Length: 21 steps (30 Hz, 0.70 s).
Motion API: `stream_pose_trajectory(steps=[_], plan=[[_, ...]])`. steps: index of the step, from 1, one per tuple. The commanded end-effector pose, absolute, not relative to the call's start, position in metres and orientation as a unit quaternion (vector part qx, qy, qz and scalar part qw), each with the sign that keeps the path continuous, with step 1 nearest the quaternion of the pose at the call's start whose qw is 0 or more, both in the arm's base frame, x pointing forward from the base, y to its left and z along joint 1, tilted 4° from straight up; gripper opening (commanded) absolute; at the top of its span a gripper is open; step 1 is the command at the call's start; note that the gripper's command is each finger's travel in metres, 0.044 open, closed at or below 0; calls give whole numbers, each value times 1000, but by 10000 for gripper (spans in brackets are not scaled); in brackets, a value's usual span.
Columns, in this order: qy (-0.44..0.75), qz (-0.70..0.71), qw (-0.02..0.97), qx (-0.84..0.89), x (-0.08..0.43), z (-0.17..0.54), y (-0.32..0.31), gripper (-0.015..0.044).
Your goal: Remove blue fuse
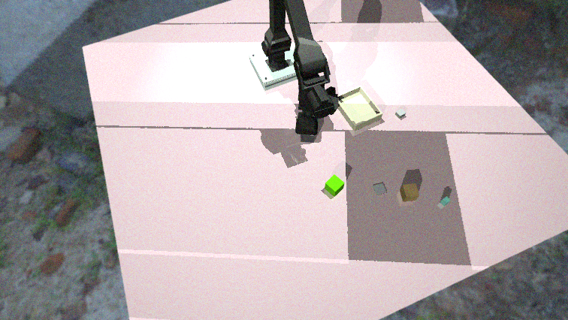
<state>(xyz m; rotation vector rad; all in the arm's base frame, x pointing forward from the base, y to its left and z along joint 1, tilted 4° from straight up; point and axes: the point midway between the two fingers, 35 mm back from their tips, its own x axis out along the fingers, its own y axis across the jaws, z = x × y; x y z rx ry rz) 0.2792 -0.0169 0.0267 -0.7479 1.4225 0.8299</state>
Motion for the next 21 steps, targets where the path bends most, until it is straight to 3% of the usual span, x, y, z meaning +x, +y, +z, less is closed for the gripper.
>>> stream_pose_trajectory(steps=[1, 5, 14, 21], plan=[[619, 360, 617, -326, 278, 23, -17, 60], [619, 360, 617, -326, 278, 23, -17, 60], [619, 361, 617, -325, 278, 24, -17, 0], [619, 361, 617, -325, 278, 25, -17, 0]])
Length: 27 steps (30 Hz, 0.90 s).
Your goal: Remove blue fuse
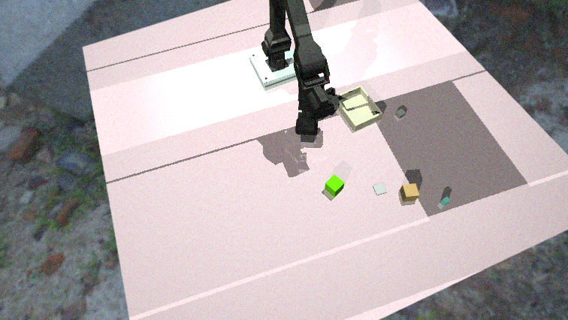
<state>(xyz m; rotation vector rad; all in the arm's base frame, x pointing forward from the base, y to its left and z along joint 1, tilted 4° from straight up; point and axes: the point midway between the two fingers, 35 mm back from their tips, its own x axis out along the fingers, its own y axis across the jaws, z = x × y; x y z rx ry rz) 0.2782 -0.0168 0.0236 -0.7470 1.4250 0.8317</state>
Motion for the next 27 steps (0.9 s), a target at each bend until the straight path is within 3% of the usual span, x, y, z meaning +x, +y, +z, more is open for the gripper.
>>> stream_pose_trajectory(steps=[1, 27], plan=[[619, 361, 617, -325, 278, 25, -17, 0], [619, 361, 617, -325, 279, 38, -18, 0]])
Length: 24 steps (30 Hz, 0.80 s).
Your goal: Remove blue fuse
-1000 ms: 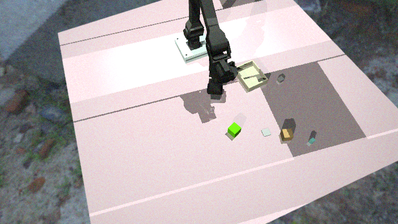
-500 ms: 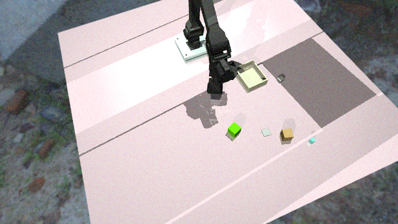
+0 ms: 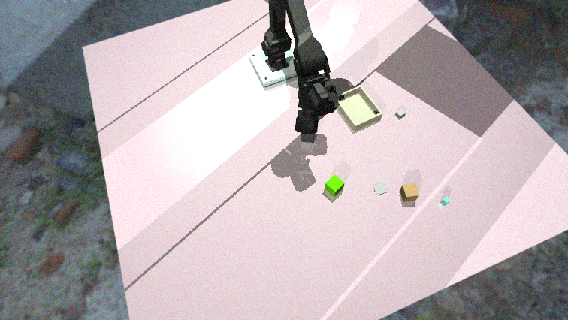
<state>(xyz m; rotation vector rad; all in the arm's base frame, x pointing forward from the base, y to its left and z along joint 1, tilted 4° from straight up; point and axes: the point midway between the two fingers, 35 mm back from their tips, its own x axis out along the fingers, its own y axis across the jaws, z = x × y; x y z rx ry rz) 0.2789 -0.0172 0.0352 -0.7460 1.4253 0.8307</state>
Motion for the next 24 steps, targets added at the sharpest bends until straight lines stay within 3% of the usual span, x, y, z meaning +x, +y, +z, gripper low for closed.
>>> stream_pose_trajectory(steps=[1, 24], plan=[[619, 361, 617, -325, 279, 38, -18, 0], [619, 360, 617, -326, 280, 49, -18, 0]])
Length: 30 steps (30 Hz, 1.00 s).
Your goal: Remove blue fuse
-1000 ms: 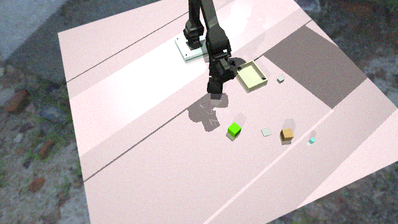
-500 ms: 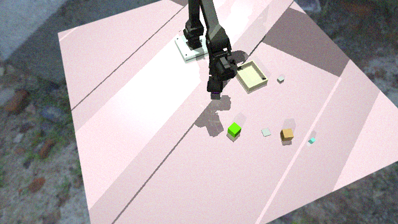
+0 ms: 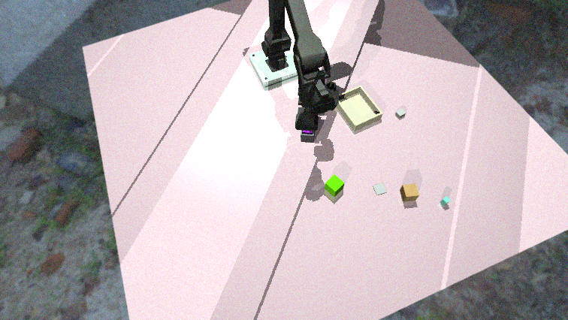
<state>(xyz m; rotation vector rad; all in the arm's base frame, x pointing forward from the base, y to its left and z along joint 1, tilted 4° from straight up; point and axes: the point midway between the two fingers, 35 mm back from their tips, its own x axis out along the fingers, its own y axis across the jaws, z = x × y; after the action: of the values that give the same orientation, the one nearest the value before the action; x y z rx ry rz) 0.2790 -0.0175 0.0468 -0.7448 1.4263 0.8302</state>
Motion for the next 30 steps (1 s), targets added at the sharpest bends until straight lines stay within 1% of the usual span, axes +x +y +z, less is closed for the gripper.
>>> stream_pose_trajectory(steps=[1, 30], plan=[[619, 360, 617, -326, 280, 50, -18, 0], [619, 359, 617, -326, 280, 67, -19, 0]])
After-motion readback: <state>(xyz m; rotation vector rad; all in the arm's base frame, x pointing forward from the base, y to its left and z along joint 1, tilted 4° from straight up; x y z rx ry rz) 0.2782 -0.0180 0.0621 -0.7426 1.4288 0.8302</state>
